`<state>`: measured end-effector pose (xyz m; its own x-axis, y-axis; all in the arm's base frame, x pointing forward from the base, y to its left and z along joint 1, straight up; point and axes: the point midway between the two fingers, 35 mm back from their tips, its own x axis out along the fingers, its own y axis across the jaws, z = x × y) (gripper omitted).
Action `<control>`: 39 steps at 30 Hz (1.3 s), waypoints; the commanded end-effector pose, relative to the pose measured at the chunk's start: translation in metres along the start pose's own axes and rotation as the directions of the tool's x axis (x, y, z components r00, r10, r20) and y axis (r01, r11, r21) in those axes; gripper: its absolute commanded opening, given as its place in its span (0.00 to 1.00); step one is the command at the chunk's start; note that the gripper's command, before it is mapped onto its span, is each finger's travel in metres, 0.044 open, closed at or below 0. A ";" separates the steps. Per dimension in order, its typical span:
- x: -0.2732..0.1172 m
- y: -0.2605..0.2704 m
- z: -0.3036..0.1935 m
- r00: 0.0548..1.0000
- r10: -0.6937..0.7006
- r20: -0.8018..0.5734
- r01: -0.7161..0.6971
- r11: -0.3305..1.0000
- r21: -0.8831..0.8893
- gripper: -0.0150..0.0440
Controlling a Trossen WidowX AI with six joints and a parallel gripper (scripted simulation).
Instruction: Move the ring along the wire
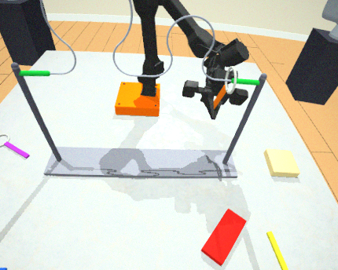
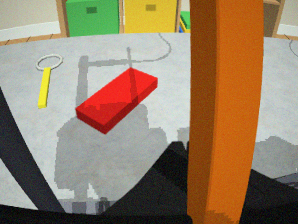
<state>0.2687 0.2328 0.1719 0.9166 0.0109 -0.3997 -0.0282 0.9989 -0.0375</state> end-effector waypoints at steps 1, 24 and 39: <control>0.000 0.004 -0.001 1.000 -0.006 0.000 0.006 1.000 0.001 0.00; 0.000 0.021 -0.005 1.000 -0.006 0.002 0.006 1.000 0.002 0.00; 0.007 0.022 -0.019 1.000 -0.006 0.002 0.006 1.000 0.002 0.00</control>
<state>0.2662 0.2540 0.1520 0.9162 0.0109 -0.4006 -0.0289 0.9988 -0.0389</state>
